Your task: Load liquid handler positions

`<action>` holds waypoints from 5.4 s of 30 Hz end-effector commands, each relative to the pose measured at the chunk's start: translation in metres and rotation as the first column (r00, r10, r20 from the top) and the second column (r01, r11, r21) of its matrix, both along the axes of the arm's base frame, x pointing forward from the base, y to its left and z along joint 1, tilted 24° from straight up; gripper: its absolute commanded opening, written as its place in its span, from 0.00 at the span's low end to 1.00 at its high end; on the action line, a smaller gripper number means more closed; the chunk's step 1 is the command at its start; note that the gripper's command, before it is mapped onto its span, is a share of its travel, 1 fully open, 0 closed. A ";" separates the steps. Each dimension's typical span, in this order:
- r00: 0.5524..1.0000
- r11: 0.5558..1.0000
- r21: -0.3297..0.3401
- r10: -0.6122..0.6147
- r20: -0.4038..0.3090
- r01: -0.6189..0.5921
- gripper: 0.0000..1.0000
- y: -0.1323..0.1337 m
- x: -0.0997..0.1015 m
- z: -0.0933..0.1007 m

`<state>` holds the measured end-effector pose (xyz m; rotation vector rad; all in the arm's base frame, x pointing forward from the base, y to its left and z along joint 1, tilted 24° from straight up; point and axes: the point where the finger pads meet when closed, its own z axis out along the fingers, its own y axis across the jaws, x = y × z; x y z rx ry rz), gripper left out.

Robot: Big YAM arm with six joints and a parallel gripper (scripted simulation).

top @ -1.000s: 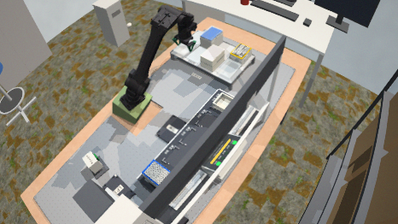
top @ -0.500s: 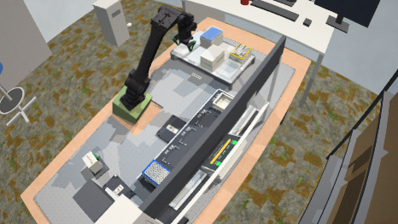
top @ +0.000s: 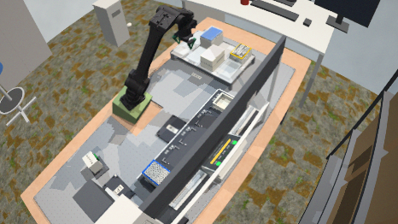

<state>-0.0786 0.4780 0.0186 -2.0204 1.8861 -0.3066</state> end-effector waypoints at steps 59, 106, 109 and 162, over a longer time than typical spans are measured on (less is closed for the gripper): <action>1.000 0.999 0.052 -0.001 -0.021 0.002 1.00 0.007 -0.049 0.101; 1.000 0.997 0.075 -0.004 -0.014 0.005 1.00 0.007 0.045 0.196; 1.000 1.000 0.025 -0.005 -0.003 0.005 1.00 -0.008 0.053 0.177; 1.000 0.999 0.044 -0.005 0.007 0.004 1.00 -0.052 0.203 0.251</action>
